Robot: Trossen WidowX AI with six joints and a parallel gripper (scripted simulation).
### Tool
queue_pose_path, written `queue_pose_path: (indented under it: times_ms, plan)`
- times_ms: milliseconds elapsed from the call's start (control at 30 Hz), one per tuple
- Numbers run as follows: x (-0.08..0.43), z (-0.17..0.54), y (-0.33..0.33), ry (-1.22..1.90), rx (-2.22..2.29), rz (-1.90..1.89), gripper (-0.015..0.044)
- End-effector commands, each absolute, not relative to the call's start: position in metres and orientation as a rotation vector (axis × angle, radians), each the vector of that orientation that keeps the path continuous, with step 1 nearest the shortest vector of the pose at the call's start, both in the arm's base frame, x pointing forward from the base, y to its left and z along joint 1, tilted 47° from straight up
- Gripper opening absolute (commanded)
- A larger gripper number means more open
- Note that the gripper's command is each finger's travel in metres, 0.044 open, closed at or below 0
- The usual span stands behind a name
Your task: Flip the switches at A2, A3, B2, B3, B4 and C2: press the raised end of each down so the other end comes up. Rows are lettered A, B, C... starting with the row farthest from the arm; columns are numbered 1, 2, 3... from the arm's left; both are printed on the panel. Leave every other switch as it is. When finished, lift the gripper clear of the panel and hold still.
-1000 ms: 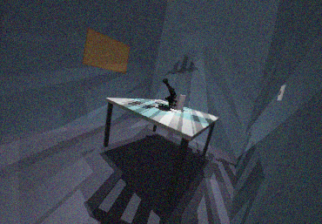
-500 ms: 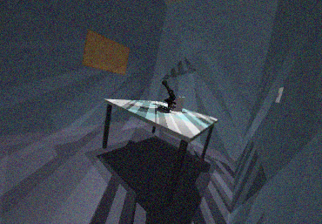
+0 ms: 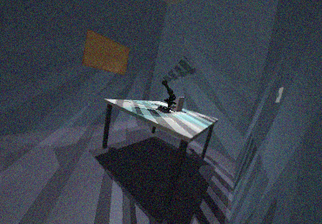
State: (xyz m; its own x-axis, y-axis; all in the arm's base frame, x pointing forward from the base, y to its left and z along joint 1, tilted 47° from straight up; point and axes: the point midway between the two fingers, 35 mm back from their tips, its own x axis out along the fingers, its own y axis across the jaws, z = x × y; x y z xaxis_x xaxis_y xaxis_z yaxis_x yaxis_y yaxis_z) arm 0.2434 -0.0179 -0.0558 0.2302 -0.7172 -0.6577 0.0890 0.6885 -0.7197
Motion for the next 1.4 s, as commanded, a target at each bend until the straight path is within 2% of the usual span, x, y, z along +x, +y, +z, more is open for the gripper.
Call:
queue_pose_path:
  times_ms: [0,600,800,967,1167,1367]
  plan:
    - [0.243,-0.057,-0.019,1.226,-0.631,-0.605,0.0]
    - [0.244,-0.058,-0.021,1.226,-0.631,-0.605,0.0]
    - [0.234,-0.022,0.022,1.249,-0.62,-0.609,0.0]
    - [0.231,-0.015,0.027,1.251,-0.622,-0.613,0.0]
    - [0.275,0.01,0.026,1.25,-0.622,-0.614,0.0]
    - [0.277,0.011,0.026,1.25,-0.622,-0.614,0.0]
